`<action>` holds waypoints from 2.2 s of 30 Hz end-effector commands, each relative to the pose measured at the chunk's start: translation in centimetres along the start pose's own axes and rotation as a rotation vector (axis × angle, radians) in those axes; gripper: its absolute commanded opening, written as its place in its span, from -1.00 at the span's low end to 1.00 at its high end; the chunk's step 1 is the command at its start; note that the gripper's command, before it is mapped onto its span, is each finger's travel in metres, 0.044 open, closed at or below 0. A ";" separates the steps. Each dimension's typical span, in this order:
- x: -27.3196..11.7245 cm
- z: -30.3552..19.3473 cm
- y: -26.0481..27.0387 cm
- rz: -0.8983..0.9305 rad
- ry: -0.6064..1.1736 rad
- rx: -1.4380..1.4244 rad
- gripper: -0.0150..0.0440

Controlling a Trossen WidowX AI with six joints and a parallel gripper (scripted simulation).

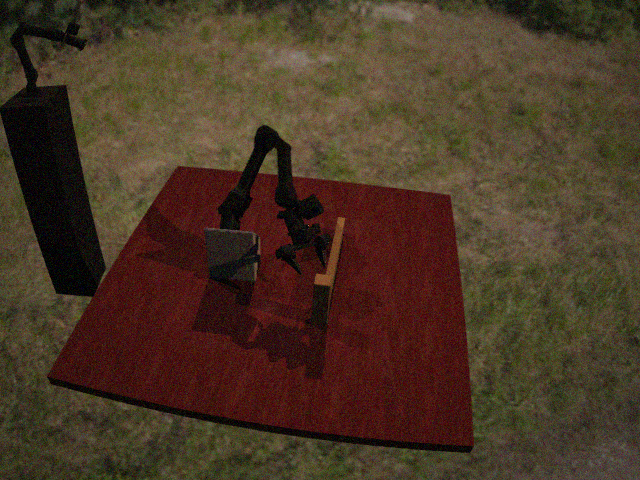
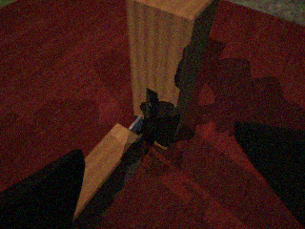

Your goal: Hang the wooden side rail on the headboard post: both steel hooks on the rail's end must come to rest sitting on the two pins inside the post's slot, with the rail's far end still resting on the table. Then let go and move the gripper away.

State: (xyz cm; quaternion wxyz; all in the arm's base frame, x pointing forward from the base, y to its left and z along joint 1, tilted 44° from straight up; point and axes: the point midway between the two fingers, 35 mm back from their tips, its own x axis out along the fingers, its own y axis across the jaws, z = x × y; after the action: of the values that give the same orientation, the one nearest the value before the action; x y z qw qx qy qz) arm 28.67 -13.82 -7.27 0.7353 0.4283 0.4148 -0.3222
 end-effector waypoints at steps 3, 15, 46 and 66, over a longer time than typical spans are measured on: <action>-0.1 0.0 -0.1 -0.006 -0.008 0.044 1.00; -0.1 0.0 -0.1 -0.006 -0.008 0.044 1.00; 2.2 1.8 5.1 0.613 0.469 -1.705 1.00; 0.2 2.9 6.8 1.112 0.310 -2.157 1.00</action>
State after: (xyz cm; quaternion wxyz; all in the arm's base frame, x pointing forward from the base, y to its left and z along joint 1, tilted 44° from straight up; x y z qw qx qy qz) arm 34.86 -13.36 -5.18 0.7067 -0.2093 0.3874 0.5538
